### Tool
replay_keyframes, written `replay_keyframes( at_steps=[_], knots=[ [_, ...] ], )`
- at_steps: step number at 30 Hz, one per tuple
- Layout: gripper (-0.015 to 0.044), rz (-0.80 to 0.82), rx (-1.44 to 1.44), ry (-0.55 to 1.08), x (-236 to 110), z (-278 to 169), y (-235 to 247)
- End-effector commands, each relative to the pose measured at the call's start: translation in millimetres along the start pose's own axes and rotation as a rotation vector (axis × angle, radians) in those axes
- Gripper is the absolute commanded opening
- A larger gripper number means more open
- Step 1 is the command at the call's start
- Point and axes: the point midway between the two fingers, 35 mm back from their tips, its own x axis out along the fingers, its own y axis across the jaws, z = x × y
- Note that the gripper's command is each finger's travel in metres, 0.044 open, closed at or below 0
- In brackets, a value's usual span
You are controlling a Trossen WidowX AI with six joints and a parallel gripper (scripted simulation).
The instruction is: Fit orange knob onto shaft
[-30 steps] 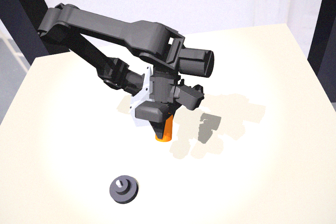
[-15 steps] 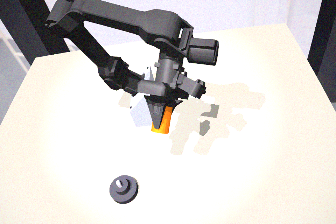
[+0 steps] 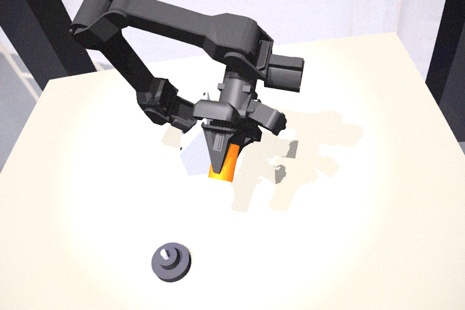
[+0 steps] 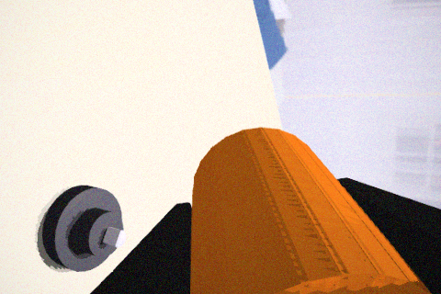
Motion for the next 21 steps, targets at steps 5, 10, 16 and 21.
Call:
replay_keyframes(
  at_steps=[5, 10, 16, 21],
  knots=[
    [0.0, -0.08, -0.003, -0.004, -0.9, 0.4, 1.3],
    [0.0, -0.045, 0.003, 0.0, 0.0, -0.2, 0.8],
    [0.0, -0.045, 0.003, 0.0, 0.0, -0.2, 0.8],
    [0.0, -0.045, 0.003, 0.0, 0.0, -0.2, 0.8]
  ],
)
